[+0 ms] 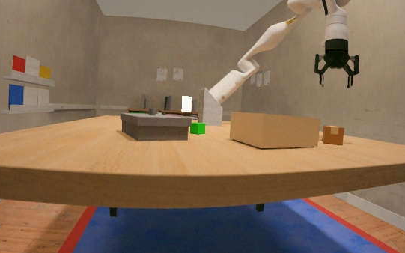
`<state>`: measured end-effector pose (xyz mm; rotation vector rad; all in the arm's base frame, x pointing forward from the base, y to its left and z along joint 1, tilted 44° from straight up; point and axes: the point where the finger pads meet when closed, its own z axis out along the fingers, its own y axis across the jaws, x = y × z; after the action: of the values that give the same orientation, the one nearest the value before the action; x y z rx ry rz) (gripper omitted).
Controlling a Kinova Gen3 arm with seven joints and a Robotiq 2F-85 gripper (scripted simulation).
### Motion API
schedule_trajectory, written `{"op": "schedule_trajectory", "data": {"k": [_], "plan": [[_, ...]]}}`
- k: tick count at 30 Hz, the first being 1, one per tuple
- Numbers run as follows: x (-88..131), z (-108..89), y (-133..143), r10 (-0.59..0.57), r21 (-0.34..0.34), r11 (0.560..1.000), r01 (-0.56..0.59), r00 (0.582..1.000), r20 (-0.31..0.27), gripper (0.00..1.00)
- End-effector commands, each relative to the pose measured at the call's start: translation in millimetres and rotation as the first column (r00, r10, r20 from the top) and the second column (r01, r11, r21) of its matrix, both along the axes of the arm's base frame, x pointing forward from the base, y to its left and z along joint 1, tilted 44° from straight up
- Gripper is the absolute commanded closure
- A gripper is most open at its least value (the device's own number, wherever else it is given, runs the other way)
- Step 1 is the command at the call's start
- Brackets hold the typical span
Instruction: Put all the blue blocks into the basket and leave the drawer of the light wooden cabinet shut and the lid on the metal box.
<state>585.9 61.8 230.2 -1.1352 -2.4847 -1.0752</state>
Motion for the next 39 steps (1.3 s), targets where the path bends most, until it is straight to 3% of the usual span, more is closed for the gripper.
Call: {"op": "schedule_trajectory", "data": {"k": [1, 39], "plan": [[0.4, 0.7, -1.0, -0.002, -0.001, 1.000, 0.002, 1.000, 0.002, 0.07], [0.9, -2.6, 2.3, -0.002, -0.001, 1.000, 0.002, 1.000, 0.001, 0.07]]}}
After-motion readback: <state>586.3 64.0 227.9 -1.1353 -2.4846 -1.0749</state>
